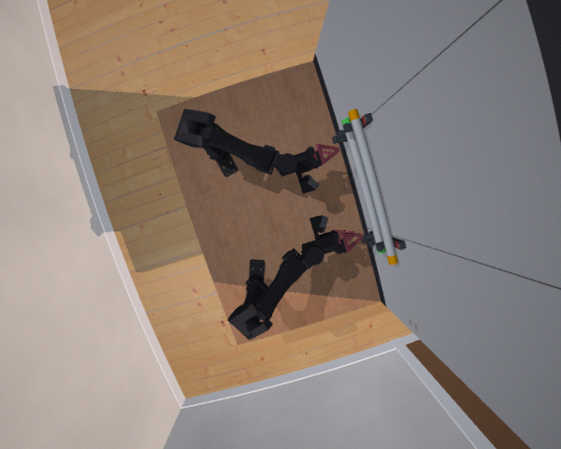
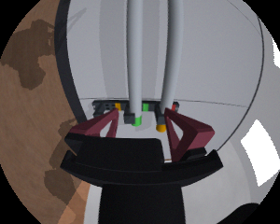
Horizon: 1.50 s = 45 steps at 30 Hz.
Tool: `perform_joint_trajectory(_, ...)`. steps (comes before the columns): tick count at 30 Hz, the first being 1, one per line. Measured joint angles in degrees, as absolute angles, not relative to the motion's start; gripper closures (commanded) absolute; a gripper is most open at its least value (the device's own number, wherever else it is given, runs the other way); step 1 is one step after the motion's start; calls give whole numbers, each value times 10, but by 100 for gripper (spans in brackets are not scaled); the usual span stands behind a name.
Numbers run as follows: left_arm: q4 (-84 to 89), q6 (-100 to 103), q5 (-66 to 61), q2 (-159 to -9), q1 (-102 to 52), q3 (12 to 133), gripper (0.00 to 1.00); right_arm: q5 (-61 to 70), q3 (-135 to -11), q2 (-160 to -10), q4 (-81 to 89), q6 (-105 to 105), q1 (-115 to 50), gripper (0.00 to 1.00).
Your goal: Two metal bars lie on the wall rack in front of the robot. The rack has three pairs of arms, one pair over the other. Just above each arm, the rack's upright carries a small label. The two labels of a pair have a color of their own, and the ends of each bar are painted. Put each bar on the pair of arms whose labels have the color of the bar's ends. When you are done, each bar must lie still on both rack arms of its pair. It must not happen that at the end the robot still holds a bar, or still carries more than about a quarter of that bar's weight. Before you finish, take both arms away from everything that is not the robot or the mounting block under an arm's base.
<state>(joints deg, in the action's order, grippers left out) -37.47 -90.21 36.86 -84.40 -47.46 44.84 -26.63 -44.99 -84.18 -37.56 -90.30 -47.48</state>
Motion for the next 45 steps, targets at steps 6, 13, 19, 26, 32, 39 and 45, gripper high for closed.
perform_joint_trajectory(6, -360, -902, 370, -841, -476, 457, 26, -266, -458, -837, -362, -903, -475, 26)
perform_joint_trajectory(13, -340, -902, 371, -836, -478, 472, 26, -265, -469, -830, -340, -903, -475, 26)
perform_joint_trajectory(19, -324, -902, 373, -832, -479, 486, 26, -263, -482, -823, -324, -903, -474, 26)
perform_joint_trajectory(26, -307, -902, 375, -830, -481, 498, 26, -262, -491, -818, -307, -903, -471, 26)
perform_joint_trajectory(32, -290, -902, 376, -827, -482, 512, 26, -260, -504, -813, -289, -903, -469, 26)
perform_joint_trajectory(39, -276, -902, 377, -824, -484, 526, 26, -258, -517, -808, -275, -903, -467, 26)
perform_joint_trajectory(45, -271, -902, 377, -824, -484, 537, 26, -253, -529, -809, -270, -903, -460, 26)
